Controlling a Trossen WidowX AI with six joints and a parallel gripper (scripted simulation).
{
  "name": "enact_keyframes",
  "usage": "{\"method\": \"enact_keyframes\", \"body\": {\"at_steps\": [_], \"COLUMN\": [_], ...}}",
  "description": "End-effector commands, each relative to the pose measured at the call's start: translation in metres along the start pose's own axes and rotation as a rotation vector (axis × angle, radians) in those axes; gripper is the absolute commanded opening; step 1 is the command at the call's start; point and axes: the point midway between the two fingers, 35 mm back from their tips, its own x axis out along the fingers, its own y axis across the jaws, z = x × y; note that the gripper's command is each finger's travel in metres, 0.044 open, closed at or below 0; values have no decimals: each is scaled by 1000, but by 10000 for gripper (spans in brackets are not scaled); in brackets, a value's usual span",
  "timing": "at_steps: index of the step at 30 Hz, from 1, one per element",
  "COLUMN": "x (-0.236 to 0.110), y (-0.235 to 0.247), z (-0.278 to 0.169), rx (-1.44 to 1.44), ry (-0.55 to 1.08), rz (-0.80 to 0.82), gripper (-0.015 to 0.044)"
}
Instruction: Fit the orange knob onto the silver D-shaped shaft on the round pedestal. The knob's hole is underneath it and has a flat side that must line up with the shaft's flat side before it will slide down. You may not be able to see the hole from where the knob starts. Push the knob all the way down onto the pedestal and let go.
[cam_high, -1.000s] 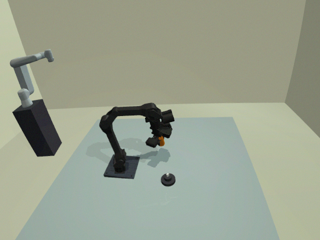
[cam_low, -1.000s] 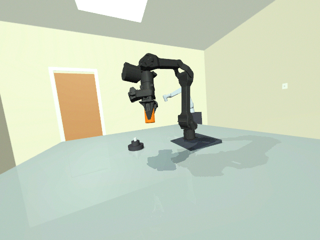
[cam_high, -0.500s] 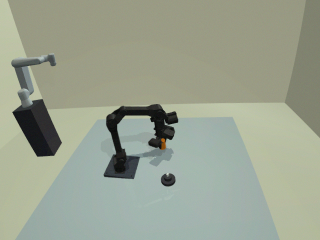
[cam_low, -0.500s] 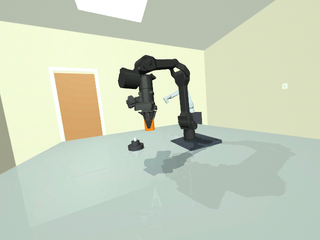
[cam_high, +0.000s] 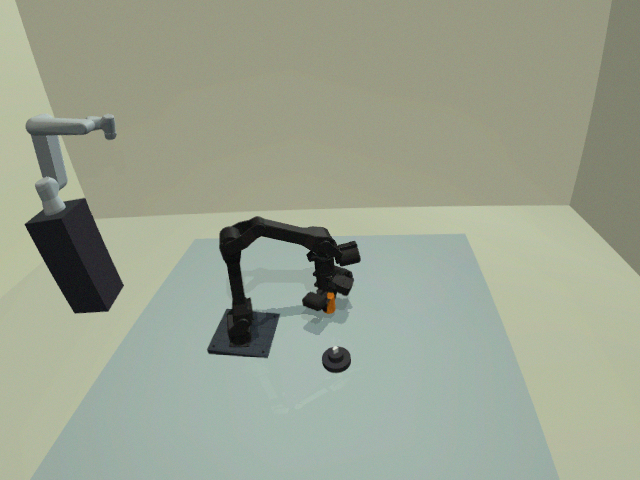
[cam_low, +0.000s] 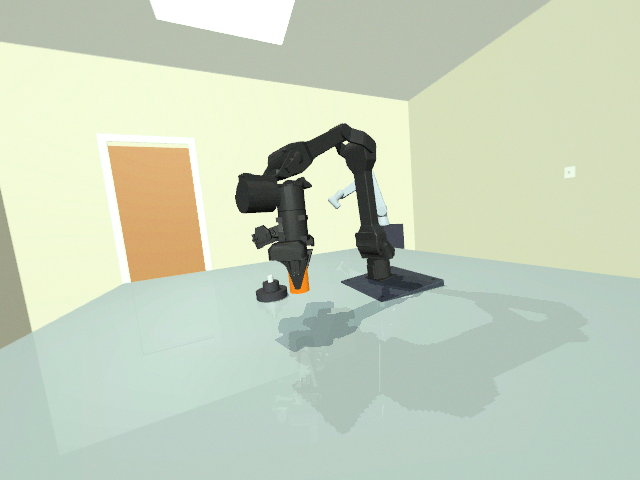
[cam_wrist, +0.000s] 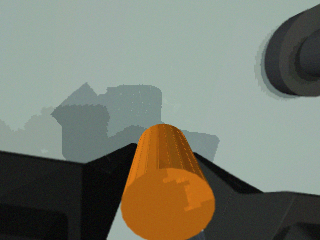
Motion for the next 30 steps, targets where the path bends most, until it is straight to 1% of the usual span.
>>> {"method": "enact_keyframes", "body": {"at_steps": [1,9,18,27,30], "x": [20,54,57,55,55], "y": [1,1,0,1,1], "z": [1,1,-1,-1,-1], "rx": [3,5,5,2,2], "ry": [-4,-4,-4,0,0], "rz": [-4,-8,-8,-9,-9], "gripper": [0,0,0,236,240]}}
